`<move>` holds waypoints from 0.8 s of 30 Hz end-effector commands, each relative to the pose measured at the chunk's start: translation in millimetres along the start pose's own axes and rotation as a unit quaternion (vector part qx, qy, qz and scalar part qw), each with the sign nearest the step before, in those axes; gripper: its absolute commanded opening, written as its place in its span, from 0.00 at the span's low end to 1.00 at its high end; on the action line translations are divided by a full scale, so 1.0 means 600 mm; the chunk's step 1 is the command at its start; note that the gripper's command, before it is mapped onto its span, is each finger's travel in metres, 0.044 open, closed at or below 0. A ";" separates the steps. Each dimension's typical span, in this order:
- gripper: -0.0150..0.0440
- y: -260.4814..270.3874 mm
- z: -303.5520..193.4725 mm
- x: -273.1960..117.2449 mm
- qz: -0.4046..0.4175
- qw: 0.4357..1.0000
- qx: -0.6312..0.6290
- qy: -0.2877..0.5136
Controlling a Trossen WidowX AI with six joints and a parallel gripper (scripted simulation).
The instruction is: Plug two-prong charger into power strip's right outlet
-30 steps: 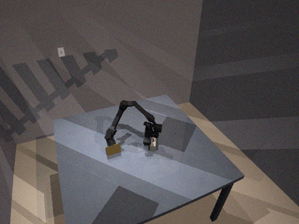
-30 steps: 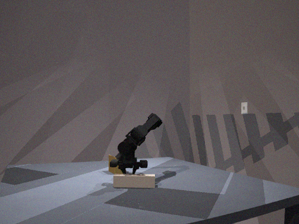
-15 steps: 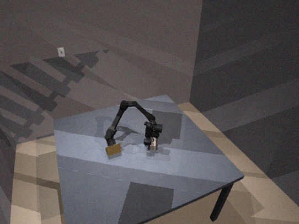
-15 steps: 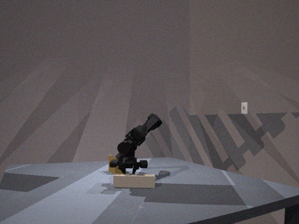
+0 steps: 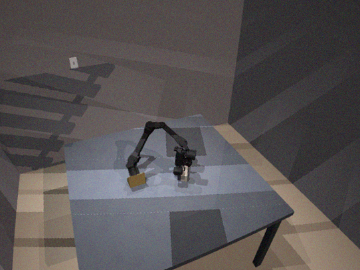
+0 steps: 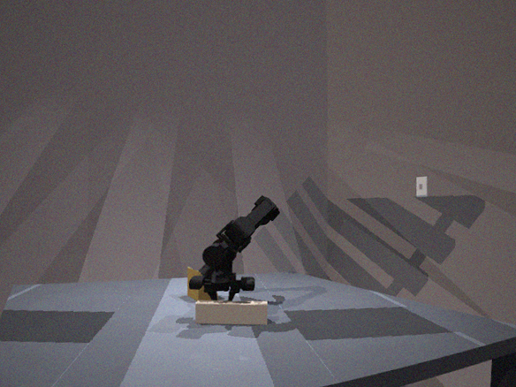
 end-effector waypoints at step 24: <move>0.25 0.002 0.007 -0.002 -0.001 1.000 -0.011 -0.013</move>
Point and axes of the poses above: the point midway between the two fingers, 35 mm back from their tips, its own x axis out along the fingers, its own y axis across the jaws, z = x × y, the point moved 6 cm from there along -x, back along the fingers
